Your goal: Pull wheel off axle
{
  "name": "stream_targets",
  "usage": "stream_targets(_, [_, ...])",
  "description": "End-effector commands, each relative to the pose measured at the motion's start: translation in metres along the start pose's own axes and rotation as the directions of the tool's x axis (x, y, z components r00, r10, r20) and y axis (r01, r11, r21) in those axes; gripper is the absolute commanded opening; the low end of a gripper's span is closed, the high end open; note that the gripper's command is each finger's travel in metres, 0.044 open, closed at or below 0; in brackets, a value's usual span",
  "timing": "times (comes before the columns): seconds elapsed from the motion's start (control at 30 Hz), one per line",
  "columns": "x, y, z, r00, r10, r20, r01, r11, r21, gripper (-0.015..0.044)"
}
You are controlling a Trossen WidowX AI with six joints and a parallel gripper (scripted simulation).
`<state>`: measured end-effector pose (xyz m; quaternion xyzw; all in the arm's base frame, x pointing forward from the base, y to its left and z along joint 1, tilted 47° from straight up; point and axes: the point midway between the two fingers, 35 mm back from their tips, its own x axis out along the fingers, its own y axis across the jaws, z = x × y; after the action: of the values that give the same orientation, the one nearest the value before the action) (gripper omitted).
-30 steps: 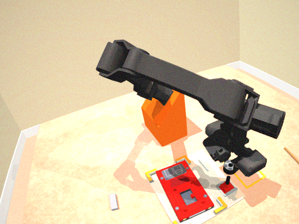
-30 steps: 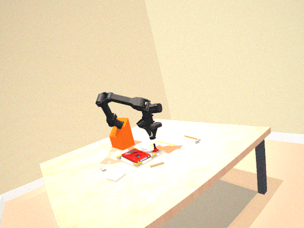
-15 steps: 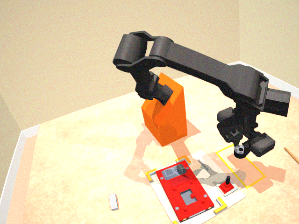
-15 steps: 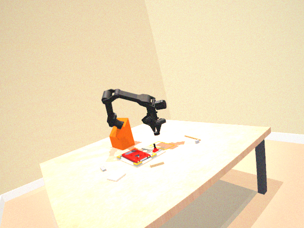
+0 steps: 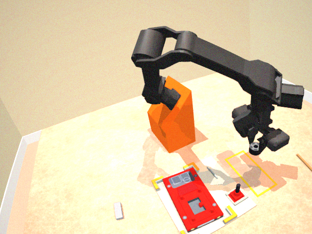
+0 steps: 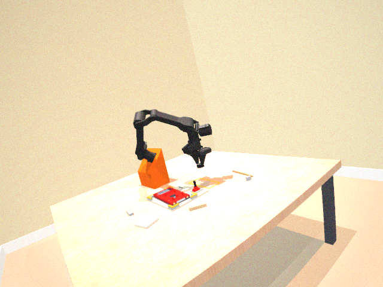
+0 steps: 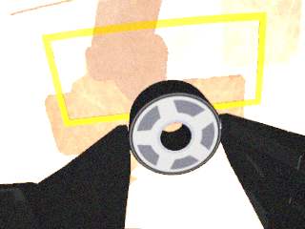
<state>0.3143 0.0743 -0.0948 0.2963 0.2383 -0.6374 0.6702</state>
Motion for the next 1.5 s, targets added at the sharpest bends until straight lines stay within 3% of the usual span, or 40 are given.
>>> stream_targets(0.0, [0.014, -0.002, 0.001, 1.0, -0.009, 0.007, 0.009, 1.0, -0.004, 0.0])
stream_targets(0.2, [0.028, -0.002, 0.001, 1.0, -0.009, 0.006, 0.009, 1.0, -0.005, 0.0])
stream_targets(0.57, [0.098, -0.003, 0.003, 1.0, -0.009, 0.012, 0.009, 1.0, -0.005, 0.0])
stream_targets(0.7, [0.102, -0.004, 0.003, 1.0, -0.009, 0.013, 0.009, 1.0, -0.005, 0.0])
stream_targets(1.07, [0.096, -0.003, 0.003, 1.0, -0.014, 0.008, 0.014, 1.0, 0.001, 0.0289])
stream_targets(1.4, [0.037, -0.002, 0.001, 1.0, -0.009, 0.009, 0.009, 1.0, -0.004, 0.03])
stream_targets(1.47, [0.042, -0.008, 0.003, 1.0, -0.008, 0.01, 0.008, 1.0, -0.013, 0.0352])
